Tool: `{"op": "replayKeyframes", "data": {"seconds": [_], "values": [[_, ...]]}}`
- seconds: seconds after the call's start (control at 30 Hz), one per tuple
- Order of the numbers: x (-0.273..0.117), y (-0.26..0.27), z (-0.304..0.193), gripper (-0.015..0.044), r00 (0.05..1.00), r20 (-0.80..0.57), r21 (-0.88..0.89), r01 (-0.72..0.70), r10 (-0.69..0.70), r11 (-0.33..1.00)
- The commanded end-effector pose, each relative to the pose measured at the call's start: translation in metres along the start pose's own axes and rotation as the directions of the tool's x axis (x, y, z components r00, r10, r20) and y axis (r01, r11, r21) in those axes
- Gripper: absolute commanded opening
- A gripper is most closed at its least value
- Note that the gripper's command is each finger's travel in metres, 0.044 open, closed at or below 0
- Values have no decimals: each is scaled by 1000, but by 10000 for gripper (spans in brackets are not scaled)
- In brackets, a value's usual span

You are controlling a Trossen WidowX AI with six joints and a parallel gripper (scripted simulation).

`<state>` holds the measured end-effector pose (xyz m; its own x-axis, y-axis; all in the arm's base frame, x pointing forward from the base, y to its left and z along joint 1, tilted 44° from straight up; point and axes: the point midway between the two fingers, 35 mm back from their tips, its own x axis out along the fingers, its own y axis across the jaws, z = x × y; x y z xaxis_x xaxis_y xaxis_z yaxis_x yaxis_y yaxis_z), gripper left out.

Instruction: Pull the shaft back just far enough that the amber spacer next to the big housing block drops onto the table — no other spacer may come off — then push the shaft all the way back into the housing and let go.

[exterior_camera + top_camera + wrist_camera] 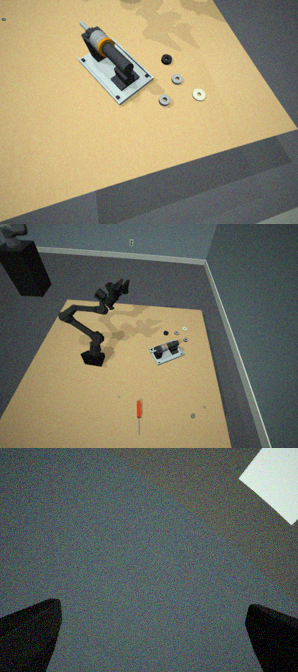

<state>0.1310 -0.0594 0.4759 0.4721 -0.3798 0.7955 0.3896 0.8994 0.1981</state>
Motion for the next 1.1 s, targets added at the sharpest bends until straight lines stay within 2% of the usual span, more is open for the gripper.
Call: {"op": "replayKeyframes", "data": {"seconds": [0.0,0.13,0.27,0.43,0.6,0.8,0.97,1.07], "values": [[1,2,-2,426,1000,-6,-3,-8,8,1000],[8,30,-54,440,979,-130,-46,-163,156,986],[5,56,-121,440,903,-299,-33,-333,309,942],[-18,70,-205,440,740,-507,65,-479,443,875],[-58,71,-279,440,522,-660,239,-536,540,810],[-128,63,-346,440,208,-720,529,-452,662,718],[-192,51,-376,440,-12,-647,743,-232,762,628],[-220,43,-386,440,-83,-580,815,-90,811,573]]}}
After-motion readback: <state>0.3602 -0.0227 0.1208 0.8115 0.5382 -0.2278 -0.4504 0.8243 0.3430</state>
